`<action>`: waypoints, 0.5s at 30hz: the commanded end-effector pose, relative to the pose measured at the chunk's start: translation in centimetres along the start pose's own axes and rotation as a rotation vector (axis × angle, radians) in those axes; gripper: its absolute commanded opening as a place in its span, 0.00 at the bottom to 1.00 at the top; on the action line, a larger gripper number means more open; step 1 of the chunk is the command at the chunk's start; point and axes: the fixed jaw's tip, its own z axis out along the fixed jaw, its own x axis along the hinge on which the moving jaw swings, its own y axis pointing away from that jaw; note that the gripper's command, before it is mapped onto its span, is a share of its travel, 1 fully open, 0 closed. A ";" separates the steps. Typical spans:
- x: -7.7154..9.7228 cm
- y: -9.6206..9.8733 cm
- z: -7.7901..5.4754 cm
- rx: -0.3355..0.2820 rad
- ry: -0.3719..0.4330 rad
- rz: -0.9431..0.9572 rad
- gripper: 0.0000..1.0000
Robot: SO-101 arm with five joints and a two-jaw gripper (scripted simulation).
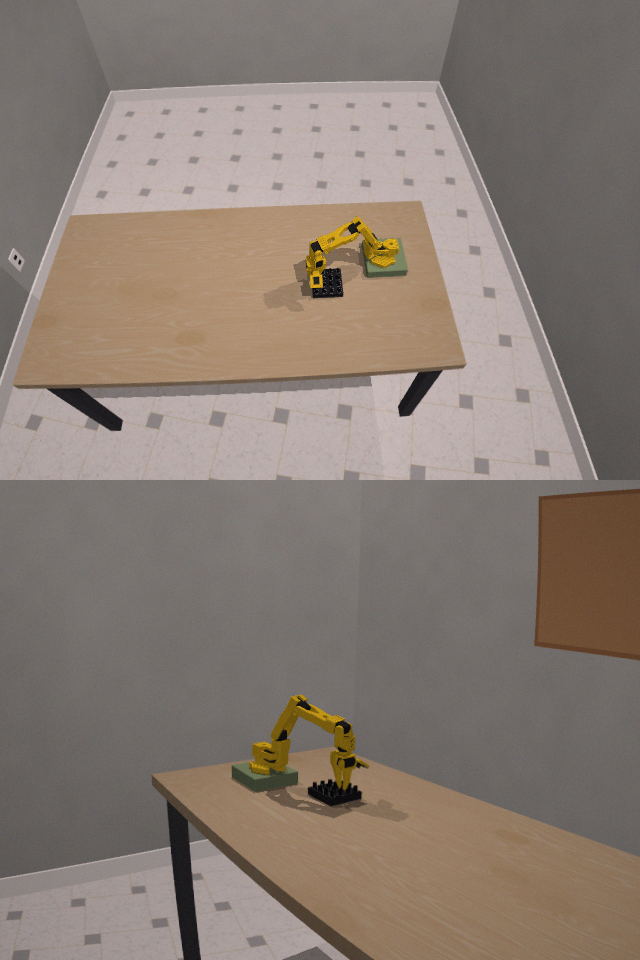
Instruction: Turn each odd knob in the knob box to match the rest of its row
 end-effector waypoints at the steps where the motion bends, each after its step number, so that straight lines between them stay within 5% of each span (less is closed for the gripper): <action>1: -0.1 0.4 0.8 -0.018 0.005 0.001 0.10; 15: 0.0 0.4 1.3 -0.018 0.005 0.001 0.10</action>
